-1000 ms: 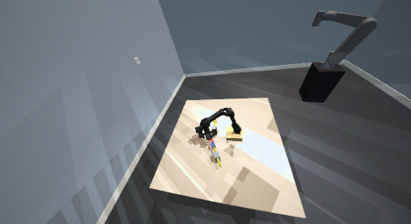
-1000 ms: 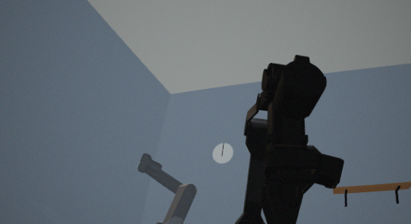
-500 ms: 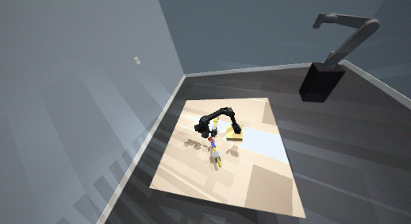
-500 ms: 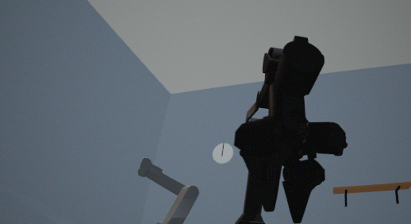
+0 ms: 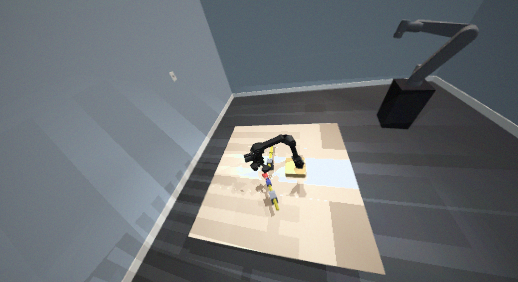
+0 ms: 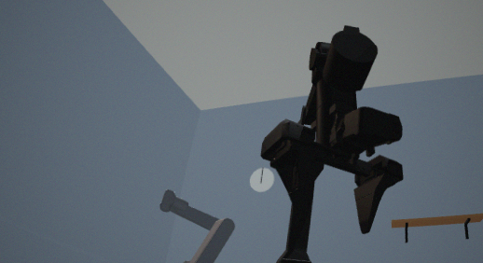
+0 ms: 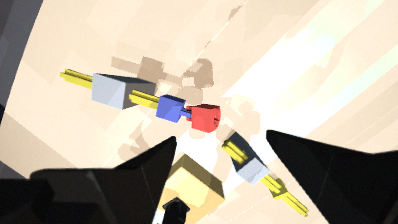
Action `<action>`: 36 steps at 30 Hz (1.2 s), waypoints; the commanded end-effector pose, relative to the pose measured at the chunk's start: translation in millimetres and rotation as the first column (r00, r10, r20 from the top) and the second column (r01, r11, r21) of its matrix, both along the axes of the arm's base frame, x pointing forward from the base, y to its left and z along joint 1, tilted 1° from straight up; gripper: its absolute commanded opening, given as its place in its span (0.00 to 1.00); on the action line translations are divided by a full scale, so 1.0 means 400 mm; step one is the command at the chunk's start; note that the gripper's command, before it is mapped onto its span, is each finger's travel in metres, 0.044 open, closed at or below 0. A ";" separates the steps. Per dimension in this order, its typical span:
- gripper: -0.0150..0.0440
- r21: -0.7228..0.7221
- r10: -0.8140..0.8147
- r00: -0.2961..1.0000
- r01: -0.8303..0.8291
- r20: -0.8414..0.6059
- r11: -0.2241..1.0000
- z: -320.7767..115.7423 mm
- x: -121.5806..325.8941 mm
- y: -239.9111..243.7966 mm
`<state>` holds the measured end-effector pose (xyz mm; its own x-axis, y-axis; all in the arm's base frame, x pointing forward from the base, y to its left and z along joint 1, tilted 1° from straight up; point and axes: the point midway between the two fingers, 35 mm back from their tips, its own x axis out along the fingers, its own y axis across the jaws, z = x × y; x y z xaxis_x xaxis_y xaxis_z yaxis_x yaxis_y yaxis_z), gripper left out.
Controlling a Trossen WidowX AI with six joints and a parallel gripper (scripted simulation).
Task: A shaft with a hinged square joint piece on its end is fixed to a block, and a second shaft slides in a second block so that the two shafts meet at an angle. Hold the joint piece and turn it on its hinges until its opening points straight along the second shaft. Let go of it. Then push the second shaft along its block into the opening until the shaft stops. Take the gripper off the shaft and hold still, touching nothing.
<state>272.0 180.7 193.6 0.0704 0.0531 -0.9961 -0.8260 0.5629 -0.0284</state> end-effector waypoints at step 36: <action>1.00 0.004 -0.732 0.679 0.733 -0.051 0.680 0.012 0.120 -0.131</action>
<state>315.6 130.9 201.3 0.0550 0.0249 -0.9982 -0.1731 0.9848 0.0151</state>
